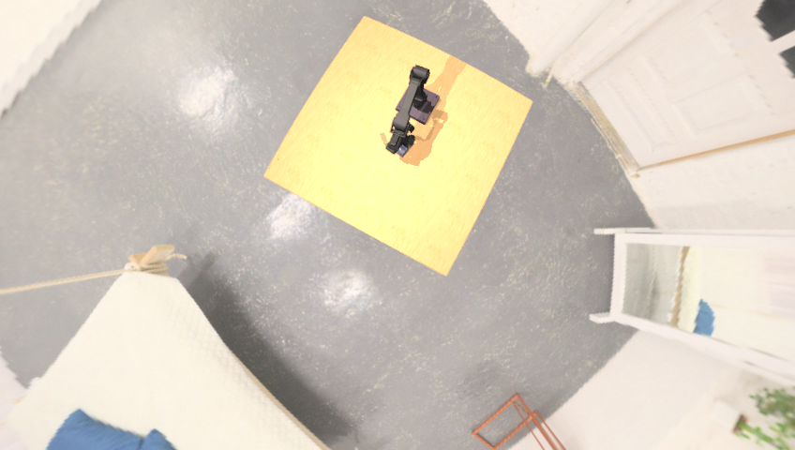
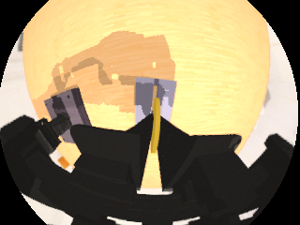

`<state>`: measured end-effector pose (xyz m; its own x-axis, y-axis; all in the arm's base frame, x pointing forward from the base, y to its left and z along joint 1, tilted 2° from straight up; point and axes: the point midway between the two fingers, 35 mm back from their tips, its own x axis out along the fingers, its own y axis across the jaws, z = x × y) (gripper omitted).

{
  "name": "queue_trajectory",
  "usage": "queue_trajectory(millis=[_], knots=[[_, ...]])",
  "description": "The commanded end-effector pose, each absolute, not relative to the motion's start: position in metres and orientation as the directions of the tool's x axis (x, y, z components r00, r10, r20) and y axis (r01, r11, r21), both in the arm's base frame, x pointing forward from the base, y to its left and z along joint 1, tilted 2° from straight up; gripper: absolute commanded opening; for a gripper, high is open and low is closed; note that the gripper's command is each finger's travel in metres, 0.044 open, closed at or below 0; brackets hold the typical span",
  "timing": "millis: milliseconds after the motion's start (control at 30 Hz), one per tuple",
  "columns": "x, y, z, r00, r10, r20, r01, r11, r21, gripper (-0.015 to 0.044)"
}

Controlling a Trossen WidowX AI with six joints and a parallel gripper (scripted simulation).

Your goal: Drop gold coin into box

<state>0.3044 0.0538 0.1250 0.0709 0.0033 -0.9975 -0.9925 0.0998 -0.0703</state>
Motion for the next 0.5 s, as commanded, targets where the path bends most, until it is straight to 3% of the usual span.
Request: queue_trajectory(millis=[0, 467], knots=[[0.3046, 0.0532, 0.125, 0.071, 0.003, -0.997, -0.993, 0.1, -0.07, 0.0], [0.305, 0.0543, 0.1197, 0.071, 0.003, -0.997, -0.992, 0.102, -0.07, 0.0]])
